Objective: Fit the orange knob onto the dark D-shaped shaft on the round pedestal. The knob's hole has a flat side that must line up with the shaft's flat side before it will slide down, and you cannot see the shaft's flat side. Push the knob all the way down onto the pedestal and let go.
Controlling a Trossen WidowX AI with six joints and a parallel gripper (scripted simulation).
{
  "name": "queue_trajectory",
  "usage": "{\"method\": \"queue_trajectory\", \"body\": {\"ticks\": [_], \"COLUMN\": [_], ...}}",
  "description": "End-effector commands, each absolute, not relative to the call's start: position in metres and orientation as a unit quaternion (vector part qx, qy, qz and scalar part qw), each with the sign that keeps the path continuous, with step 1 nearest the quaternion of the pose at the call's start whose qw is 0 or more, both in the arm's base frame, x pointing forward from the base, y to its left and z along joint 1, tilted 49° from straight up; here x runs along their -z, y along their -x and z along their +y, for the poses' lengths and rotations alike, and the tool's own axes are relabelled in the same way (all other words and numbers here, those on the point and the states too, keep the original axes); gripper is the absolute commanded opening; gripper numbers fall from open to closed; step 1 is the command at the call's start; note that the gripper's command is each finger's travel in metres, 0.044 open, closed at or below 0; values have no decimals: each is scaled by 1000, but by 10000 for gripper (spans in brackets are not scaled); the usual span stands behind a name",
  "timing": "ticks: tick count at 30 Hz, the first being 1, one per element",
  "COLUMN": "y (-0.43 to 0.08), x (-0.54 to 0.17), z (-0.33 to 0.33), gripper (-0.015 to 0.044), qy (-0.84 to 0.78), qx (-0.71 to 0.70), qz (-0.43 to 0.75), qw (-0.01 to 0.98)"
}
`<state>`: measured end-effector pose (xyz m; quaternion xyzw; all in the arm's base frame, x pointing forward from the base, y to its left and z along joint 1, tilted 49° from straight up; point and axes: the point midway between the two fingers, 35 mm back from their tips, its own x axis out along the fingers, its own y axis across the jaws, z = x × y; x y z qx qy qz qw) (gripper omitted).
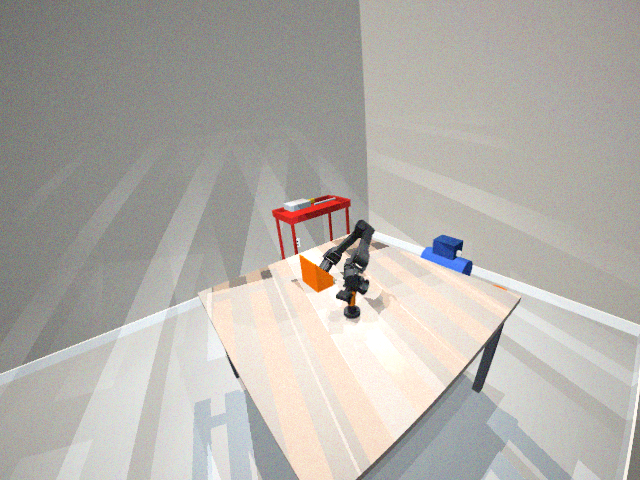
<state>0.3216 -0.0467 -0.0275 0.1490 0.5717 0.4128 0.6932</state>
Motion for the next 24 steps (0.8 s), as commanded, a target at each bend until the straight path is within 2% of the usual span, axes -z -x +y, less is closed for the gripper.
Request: {"method": "queue_trajectory", "body": {"ticks": [1, 24], "y": [-322, -322], "x": [28, 27], "z": [-46, -47], "gripper": [0, 0], "qy": [-147, -74], "qx": [-415, -472], "qz": [569, 523], "qw": [694, 706]}}
